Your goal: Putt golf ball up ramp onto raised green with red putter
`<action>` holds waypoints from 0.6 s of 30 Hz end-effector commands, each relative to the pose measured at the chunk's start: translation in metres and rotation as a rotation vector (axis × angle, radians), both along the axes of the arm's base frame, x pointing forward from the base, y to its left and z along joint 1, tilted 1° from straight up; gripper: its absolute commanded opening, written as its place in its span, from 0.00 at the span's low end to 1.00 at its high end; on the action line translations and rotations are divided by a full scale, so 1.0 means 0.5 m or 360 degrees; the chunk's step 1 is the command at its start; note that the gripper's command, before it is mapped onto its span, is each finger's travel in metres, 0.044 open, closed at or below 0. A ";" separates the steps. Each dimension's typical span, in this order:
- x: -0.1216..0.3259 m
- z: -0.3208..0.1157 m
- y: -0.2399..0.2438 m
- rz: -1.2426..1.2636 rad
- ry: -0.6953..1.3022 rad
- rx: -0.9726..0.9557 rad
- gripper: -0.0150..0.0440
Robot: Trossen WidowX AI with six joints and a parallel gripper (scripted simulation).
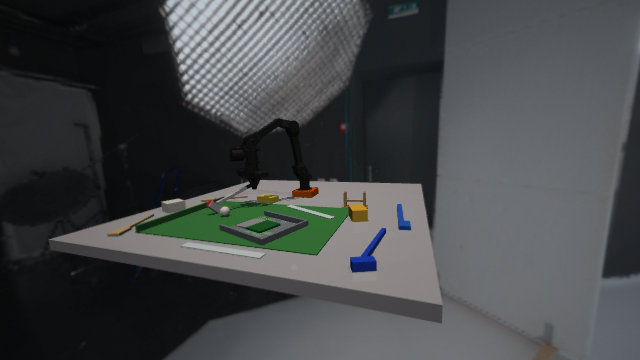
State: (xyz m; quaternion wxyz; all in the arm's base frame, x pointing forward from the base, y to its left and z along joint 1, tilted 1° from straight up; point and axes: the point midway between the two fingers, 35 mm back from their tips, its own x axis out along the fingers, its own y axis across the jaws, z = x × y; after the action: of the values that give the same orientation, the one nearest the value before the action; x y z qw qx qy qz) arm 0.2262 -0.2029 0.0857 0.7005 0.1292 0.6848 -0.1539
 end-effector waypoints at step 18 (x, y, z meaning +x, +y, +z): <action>0.112 -0.004 0.250 0.0002 -0.0016 0.0006 0.25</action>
State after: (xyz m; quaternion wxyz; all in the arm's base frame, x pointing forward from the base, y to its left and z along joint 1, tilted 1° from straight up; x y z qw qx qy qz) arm 0.2817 -0.0856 0.0805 0.7020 0.1268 0.6846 -0.1496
